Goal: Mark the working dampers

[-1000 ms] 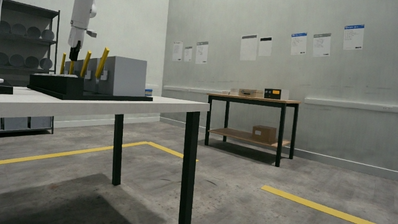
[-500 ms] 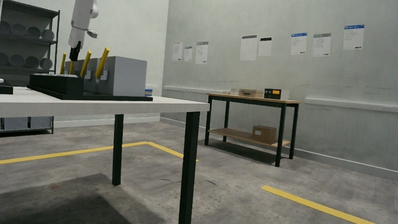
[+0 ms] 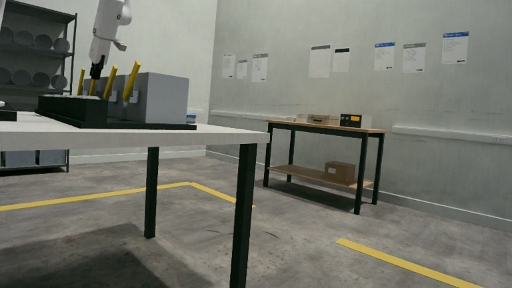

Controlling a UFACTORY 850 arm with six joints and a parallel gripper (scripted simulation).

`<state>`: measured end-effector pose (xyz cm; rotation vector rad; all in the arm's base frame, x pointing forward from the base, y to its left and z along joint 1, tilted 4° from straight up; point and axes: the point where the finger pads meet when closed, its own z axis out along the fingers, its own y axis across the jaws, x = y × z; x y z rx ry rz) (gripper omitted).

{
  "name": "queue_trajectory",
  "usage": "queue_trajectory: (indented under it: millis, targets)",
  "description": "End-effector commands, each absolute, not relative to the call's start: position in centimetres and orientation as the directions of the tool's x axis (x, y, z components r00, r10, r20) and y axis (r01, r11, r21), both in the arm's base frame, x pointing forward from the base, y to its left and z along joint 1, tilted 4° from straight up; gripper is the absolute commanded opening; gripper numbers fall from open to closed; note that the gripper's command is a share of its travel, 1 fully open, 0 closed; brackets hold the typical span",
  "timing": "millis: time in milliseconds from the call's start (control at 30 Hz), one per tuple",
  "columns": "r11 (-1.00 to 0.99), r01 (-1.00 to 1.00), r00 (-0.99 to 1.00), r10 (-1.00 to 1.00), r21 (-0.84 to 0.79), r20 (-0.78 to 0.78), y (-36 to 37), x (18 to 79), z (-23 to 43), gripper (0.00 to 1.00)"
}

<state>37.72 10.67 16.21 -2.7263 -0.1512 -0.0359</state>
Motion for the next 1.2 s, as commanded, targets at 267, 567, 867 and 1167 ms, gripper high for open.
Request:
queue_trajectory:
  millis: [267, 567, 867, 1167]
  targets:
    - [-0.863, 0.113, 0.994, 0.101, -0.492, 0.051, 9.7, 37.9, 15.8, 0.19]
    - [-0.828, 0.112, 0.994, 0.101, -0.549, 0.051, 9.2, 38.0, 15.4, 0.19]
    - [-0.812, 0.112, 0.994, 0.101, -0.573, 0.051, 8.9, 38.0, 15.3, 0.19]
    - [-0.808, 0.112, 0.994, 0.101, -0.578, 0.051, 8.9, 38.0, 15.2, 0.19]
